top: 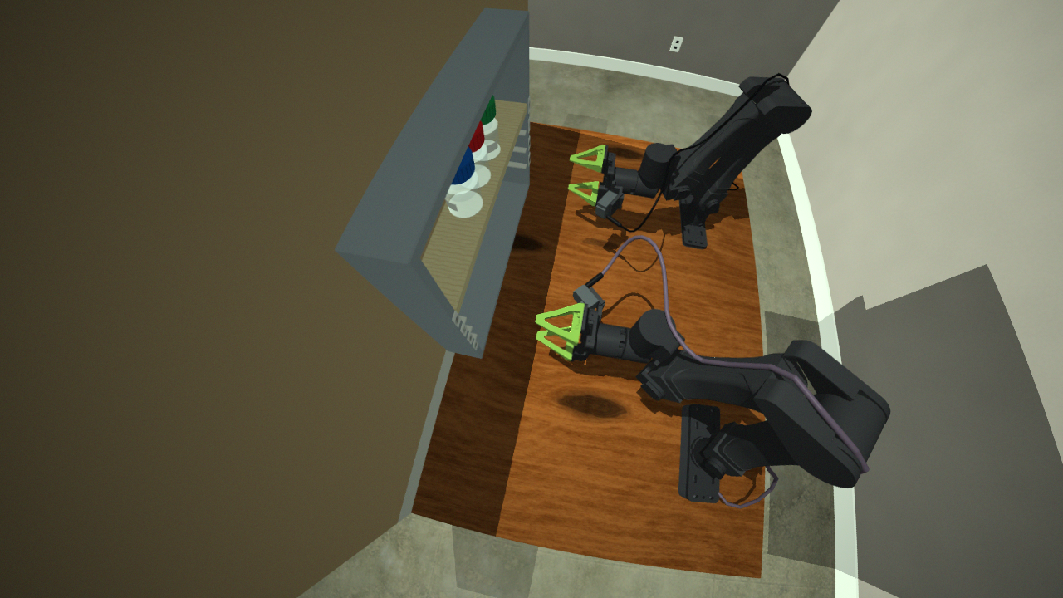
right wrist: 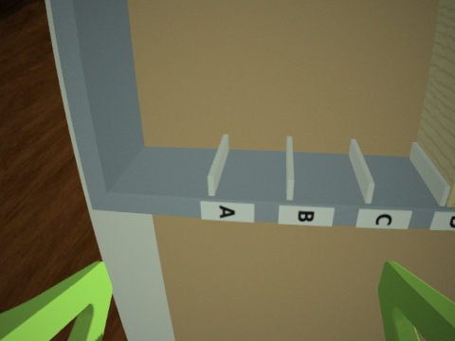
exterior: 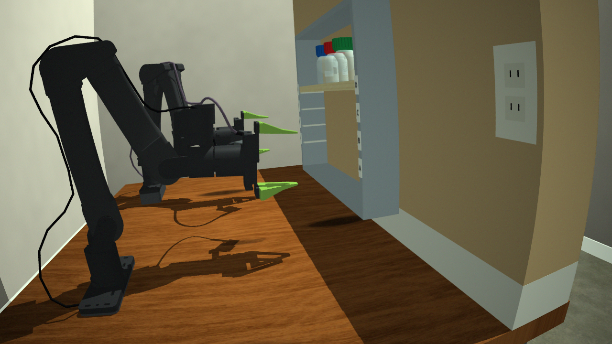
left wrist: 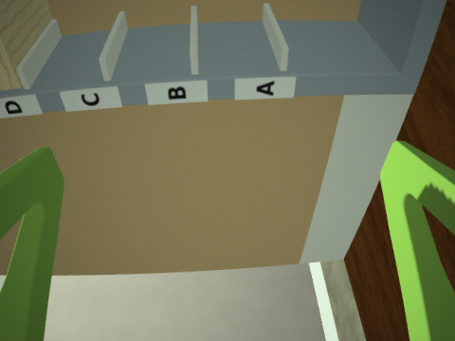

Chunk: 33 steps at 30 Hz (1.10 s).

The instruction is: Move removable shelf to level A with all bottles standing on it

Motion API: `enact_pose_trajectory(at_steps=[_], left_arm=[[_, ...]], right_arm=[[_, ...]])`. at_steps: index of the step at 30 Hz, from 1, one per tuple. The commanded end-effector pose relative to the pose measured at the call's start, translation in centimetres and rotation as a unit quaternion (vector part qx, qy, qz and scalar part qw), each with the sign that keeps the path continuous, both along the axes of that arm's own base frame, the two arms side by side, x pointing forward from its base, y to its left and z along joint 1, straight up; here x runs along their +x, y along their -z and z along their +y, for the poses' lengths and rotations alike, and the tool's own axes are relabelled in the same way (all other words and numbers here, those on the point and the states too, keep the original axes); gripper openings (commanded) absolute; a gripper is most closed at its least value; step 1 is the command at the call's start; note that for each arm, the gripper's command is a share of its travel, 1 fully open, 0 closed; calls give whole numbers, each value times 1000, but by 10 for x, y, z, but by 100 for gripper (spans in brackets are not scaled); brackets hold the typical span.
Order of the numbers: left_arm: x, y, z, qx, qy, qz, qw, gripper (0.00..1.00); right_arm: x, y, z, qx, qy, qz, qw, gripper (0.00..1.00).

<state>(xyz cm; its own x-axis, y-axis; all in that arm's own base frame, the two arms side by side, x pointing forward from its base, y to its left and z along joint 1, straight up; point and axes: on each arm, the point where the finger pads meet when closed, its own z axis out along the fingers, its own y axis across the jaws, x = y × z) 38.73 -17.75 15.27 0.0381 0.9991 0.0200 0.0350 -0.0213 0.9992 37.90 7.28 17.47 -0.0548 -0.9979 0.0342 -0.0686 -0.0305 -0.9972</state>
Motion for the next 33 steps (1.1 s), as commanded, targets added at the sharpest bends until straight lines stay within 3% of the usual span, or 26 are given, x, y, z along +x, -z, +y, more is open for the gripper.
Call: enact_pose_trajectory(at_steps=[1,19,33], left_arm=[[12,-9,-4,-11,4,-17,1000,100],[38,5,-5,-11,4,-17,1000,100],[38,5,-5,-11,4,-17,1000,100]], right_arm=[[12,-18,2,15,-4,-34,999,100],[39,-4,1,15,-4,-34,999,100],[39,-4,1,15,-4,-34,999,100]])
